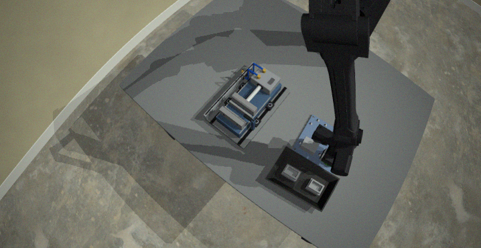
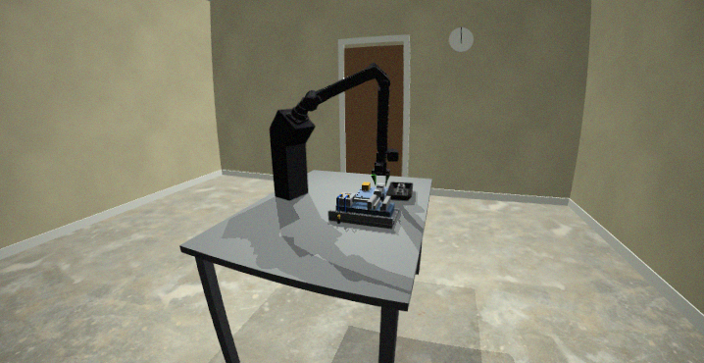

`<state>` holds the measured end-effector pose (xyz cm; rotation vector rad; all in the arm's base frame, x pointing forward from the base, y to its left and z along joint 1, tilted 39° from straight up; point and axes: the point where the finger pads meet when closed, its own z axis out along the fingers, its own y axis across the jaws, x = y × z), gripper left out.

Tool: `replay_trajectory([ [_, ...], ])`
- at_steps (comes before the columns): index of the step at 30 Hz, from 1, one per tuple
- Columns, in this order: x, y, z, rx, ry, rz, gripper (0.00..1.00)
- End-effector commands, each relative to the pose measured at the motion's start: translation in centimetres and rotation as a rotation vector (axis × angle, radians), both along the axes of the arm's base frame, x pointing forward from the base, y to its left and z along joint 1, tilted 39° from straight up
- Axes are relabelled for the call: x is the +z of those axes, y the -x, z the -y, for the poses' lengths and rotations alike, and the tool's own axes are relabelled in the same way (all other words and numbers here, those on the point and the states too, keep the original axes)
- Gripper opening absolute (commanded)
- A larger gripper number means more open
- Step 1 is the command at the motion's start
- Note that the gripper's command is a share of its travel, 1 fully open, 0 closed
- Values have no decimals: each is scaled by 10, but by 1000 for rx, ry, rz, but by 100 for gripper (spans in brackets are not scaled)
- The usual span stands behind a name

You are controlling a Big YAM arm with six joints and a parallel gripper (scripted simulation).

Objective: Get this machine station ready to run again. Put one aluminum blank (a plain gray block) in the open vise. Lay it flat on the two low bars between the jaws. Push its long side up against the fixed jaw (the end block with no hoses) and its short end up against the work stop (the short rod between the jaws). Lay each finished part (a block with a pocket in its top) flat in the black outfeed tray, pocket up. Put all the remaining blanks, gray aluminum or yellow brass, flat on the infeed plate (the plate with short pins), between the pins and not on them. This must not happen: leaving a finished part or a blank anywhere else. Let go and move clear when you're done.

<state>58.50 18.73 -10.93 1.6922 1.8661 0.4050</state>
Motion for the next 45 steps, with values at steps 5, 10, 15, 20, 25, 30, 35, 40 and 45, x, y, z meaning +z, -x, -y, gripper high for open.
replay_trajectory([
  [5,0,-7,10,-11,-1,7,64],
  [10,2,-8,9,-11,-3,11,64],
  [15,3,-9,9,-11,-4,11,64],
  [20,3,-9,9,-12,-4,12,64],
  [25,3,-9,9,-12,-4,12,64],
  [30,4,-9,9,-12,-4,12,64],
  [35,4,-9,9,-12,-4,12,64],
  [40,4,-9,9,-12,-4,12,64],
  [45,4,-9,9,-12,-4,12,64],
])
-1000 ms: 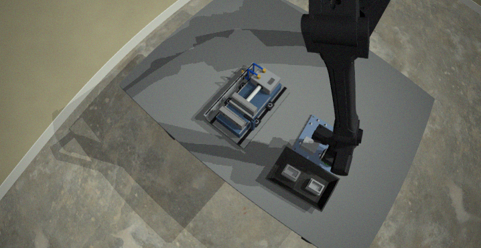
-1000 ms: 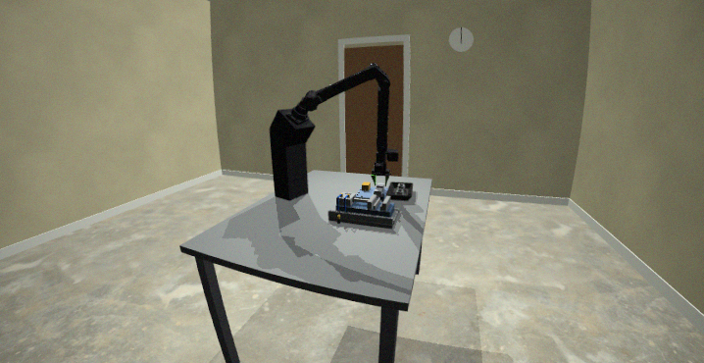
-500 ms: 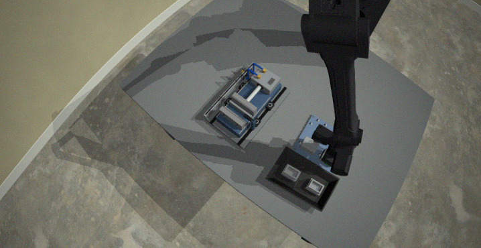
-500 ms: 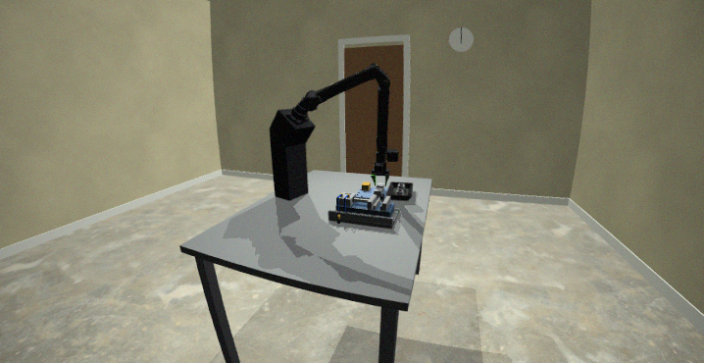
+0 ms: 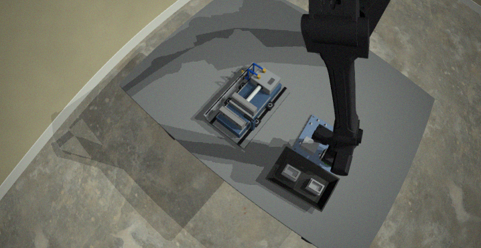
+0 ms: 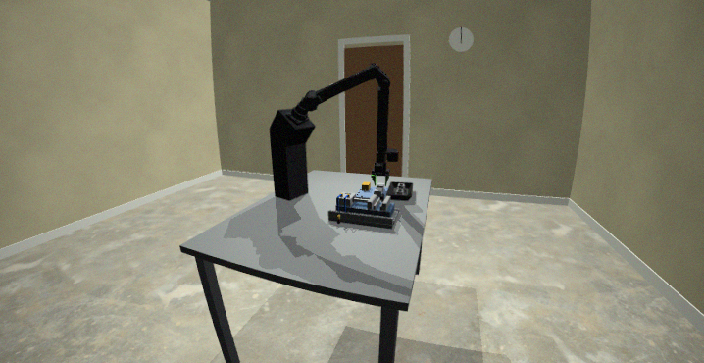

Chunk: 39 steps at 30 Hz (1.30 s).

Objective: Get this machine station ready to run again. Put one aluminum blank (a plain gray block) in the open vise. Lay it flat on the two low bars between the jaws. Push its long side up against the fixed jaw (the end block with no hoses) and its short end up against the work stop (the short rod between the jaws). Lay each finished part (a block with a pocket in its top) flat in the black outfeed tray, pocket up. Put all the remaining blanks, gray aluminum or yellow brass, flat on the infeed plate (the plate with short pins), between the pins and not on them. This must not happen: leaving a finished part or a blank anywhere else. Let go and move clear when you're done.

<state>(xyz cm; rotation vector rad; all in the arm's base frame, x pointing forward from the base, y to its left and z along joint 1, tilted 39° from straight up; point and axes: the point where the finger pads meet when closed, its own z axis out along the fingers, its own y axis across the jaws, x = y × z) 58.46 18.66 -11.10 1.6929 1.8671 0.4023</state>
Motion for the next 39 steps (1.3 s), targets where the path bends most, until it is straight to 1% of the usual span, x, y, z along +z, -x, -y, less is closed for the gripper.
replay_trajectory([
  [1,5,-9,9,-11,-5,14,64],
  [2,5,-9,9,-11,-5,14,64],
  [3,5,-9,9,-11,-5,14,0],
  [39,4,-7,9,-13,-3,10,0],
])
